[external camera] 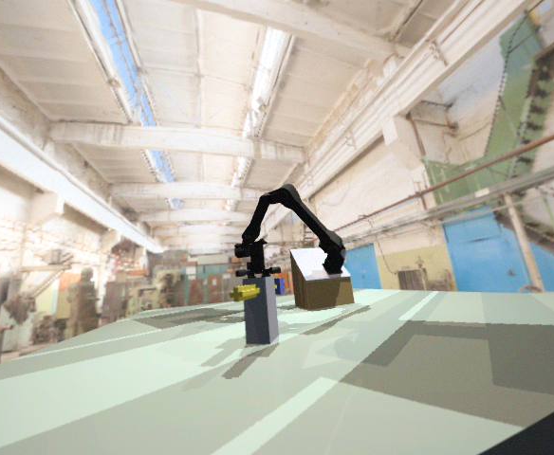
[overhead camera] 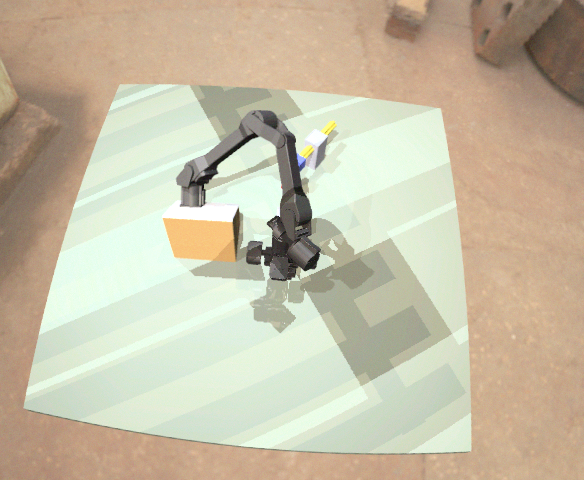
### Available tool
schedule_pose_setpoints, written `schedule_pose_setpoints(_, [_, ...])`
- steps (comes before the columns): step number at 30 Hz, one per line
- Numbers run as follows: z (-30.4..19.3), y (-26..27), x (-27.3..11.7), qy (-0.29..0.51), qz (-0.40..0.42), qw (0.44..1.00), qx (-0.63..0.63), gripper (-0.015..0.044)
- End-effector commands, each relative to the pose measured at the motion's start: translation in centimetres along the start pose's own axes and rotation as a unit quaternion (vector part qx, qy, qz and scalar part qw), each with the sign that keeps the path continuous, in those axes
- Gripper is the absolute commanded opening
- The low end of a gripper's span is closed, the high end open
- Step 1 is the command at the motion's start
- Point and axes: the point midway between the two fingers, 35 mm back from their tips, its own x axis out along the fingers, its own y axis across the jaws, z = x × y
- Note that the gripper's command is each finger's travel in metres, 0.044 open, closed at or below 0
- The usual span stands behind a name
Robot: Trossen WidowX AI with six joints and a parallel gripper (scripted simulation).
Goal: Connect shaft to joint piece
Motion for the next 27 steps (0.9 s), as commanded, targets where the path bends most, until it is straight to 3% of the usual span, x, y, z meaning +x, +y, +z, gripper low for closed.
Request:
schedule_pose_setpoints(1, [-0.8, 0.0, 0.1, 0.002, 0.001, 1.000, 0.002, 0.0000])
schedule_pose_setpoints(23, [-1.9, 0.0, 0.0, 0.000, 0.000, 1.000, 0.001, 0.0000])
schedule_pose_setpoints(25, [-1.9, 0.0, 0.0, 0.000, 0.000, 1.000, 0.001, 0.0053])
schedule_pose_setpoints(27, [-1.9, 0.0, 0.0, 0.000, 0.000, 1.000, 0.001, 0.0067])
